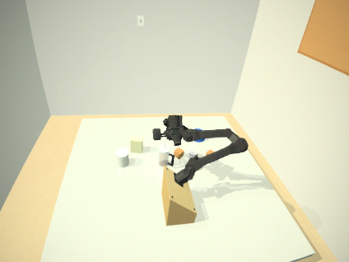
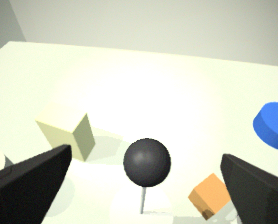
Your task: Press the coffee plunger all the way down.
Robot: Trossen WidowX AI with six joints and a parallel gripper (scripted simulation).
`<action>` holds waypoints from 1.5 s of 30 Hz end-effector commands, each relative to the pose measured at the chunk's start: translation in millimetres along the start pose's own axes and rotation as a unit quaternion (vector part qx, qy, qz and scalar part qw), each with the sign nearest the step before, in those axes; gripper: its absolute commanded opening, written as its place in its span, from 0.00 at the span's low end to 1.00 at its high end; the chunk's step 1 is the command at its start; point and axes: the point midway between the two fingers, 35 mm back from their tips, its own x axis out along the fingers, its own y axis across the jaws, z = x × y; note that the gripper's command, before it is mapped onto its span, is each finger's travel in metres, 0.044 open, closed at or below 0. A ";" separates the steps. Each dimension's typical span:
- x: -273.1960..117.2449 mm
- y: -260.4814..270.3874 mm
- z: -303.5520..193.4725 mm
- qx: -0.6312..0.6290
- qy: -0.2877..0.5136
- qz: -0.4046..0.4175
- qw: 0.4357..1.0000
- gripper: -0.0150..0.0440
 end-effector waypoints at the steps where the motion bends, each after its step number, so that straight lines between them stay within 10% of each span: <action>1: 8.0 -0.5 -2.5 -0.006 0.000 0.000 1.000 1.00; 4: 10.1 -1.1 -2.6 -0.006 -0.001 0.000 1.000 1.00; 16: 10.1 -1.1 -2.6 -0.006 -0.001 0.000 1.000 0.47; 45: 28.6 7.2 -18.6 -0.005 0.004 0.003 1.000 0.46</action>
